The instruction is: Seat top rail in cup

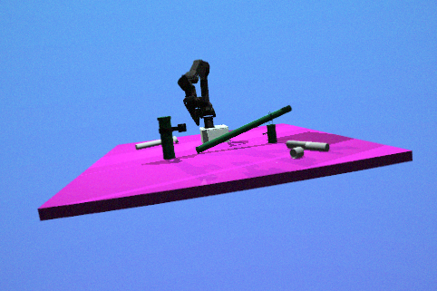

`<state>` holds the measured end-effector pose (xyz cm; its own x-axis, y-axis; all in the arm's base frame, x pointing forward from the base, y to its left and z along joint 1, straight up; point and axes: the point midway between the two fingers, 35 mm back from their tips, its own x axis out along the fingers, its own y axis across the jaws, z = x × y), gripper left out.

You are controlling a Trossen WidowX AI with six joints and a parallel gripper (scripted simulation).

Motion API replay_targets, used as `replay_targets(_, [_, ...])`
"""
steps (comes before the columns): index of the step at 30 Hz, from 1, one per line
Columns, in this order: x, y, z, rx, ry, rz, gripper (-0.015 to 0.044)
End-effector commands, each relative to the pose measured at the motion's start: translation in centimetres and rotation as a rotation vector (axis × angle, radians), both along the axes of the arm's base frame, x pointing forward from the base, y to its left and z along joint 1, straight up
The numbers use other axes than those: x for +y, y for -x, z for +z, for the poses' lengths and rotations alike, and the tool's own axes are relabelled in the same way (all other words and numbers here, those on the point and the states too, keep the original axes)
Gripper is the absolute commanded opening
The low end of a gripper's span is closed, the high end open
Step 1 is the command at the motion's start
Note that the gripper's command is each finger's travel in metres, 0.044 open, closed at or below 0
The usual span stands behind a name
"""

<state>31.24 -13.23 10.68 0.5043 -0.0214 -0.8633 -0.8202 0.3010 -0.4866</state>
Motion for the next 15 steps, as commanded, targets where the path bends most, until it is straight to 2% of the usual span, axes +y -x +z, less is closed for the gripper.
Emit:
replay_targets(1, [2.9,-0.3,2.7,-0.014,-0.179,-0.334,0.0440])
replay_targets(9, [7.7,0.6,6.3,-0.040,-0.487,-0.877,0.0440])
replay_targets(15, [9.6,1.5,7.8,-0.057,-0.611,-1.085,0.0440])
